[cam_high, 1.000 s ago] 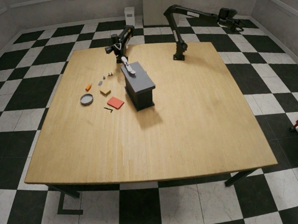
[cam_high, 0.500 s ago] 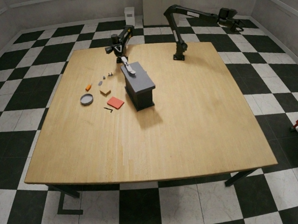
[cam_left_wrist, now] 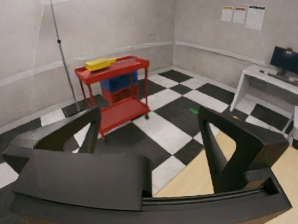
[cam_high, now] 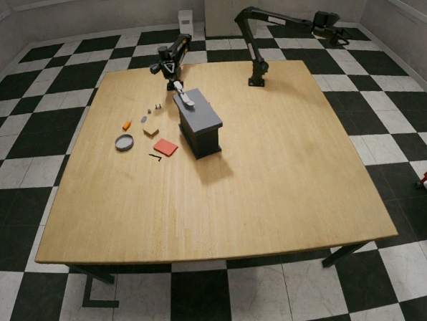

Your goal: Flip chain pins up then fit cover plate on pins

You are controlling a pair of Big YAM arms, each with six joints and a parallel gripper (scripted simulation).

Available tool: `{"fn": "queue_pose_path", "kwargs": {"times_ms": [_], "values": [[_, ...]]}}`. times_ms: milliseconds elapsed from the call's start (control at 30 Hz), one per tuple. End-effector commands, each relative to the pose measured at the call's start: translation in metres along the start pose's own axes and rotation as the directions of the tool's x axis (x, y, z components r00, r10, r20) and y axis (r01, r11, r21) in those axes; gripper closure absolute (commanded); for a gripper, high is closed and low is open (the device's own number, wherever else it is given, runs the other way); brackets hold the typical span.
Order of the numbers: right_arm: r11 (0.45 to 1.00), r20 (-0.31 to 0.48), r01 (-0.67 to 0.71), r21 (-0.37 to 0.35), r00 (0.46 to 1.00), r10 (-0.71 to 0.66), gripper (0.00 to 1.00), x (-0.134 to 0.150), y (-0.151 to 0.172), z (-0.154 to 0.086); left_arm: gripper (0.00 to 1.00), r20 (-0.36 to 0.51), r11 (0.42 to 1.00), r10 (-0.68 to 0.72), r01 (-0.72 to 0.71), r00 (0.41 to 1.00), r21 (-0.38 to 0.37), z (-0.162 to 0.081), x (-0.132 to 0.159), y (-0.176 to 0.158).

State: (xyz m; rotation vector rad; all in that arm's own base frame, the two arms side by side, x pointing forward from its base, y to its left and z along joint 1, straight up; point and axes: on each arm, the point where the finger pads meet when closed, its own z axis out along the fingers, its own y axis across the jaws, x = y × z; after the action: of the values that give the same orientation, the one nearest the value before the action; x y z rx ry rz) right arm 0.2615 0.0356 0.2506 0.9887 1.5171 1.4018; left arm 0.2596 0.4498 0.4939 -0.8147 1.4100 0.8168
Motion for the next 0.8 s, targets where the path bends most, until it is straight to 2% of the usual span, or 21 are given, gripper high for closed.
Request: {"fn": "queue_pose_path", "kwargs": {"times_ms": [0, 400, 467, 767], "values": [[0.996, -0.013, 0.090, 0.008, 0.996, -0.090, 0.47, 0.000, 0.037, 0.009, 0.00, 0.078, 1.000, -0.002, 0.002, 0.997, 0.003, -0.005, -0.040, -0.003], [0.936, -0.074, 0.307, 0.174, 0.952, -0.298, 0.47, -0.010, 0.070, 0.041, 0.00, 0.078, 1.000, -0.002, 0.002, 0.997, 0.003, -0.005, -0.040, -0.003], [0.936, -0.074, 0.307, 0.174, 0.952, -0.298, 0.47, -0.010, 0.070, 0.041, 0.00, 0.078, 1.000, -0.002, 0.002, 0.997, 0.003, -0.005, -0.040, -0.003], [0.844, -0.174, 0.462, 0.272, 0.886, -0.429, 0.47, -0.018, 0.089, 0.071, 0.00, 0.078, 1.000, -0.002, 0.002, 0.997, 0.003, -0.005, -0.040, -0.003]]}}
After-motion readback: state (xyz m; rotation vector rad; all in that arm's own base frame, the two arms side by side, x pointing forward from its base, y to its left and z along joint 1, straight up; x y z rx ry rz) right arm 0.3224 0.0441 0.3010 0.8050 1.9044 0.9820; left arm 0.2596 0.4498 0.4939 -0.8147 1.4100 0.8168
